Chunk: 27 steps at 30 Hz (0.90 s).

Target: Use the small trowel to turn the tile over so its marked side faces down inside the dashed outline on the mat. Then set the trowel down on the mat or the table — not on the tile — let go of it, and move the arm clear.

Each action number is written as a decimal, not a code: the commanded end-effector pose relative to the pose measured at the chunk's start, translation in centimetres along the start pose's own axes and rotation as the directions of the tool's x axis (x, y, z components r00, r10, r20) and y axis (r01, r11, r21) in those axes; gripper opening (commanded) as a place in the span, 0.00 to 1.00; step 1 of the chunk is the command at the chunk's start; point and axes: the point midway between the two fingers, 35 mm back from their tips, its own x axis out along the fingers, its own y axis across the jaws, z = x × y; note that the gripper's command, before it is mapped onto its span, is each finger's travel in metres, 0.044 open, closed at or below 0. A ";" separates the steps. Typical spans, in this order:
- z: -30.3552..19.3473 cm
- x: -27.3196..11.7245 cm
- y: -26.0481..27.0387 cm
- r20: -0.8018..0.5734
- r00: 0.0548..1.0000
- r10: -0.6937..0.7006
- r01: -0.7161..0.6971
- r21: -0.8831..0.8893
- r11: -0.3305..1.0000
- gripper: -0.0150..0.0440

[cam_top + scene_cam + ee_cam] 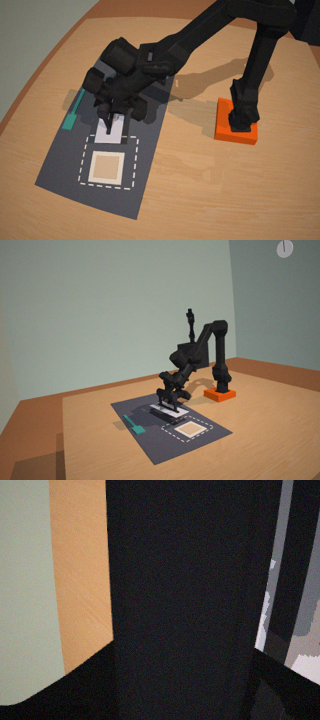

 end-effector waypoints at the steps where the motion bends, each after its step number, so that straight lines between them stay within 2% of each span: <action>1: -0.6 0.1 0.2 0.003 1.000 0.018 -0.018 0.001 1.000 0.25; 15: -2.1 1.3 -1.1 0.002 1.000 0.017 -0.017 0.002 1.000 0.25; 27: 4.1 -1.0 1.9 0.006 1.000 0.015 -0.015 -0.002 1.000 0.25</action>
